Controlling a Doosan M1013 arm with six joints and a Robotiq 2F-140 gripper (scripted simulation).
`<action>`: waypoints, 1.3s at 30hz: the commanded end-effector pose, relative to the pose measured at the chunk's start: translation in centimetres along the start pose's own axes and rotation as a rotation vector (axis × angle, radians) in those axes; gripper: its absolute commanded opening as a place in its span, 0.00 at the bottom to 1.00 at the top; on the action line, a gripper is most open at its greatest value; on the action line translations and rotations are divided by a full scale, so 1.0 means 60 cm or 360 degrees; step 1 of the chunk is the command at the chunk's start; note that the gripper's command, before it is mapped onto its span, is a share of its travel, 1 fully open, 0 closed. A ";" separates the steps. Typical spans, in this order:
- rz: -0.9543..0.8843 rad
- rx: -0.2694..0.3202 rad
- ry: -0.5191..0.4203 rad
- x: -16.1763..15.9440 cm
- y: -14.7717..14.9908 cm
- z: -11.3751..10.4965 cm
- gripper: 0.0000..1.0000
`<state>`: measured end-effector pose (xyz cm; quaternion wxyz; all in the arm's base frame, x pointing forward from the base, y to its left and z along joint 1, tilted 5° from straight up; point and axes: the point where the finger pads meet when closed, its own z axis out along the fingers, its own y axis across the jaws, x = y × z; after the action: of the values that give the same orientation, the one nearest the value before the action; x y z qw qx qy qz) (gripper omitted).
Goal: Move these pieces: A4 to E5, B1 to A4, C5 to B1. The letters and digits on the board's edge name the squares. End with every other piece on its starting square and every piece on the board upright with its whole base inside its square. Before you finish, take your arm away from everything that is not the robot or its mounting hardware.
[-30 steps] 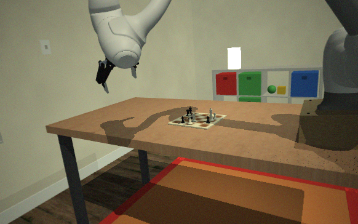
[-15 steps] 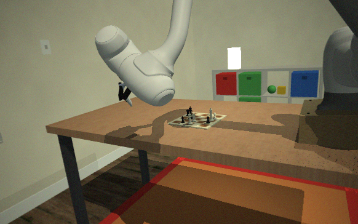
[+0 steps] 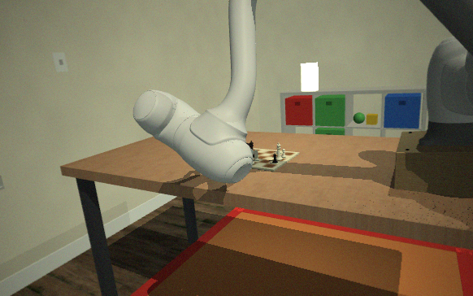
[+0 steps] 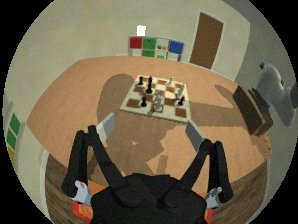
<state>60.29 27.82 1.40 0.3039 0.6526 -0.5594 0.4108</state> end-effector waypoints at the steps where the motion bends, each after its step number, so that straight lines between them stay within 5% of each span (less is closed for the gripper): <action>1: 0.0165 -0.0100 0.0028 -0.022 0.044 0.018 1.00; 7: 0.0262 -0.0162 0.0051 -0.035 0.072 0.029 1.00; 39: 0.0264 -0.0163 0.0051 -0.036 0.072 0.029 1.00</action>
<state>56.31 26.54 -1.59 0.3108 0.5810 -0.6268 0.4159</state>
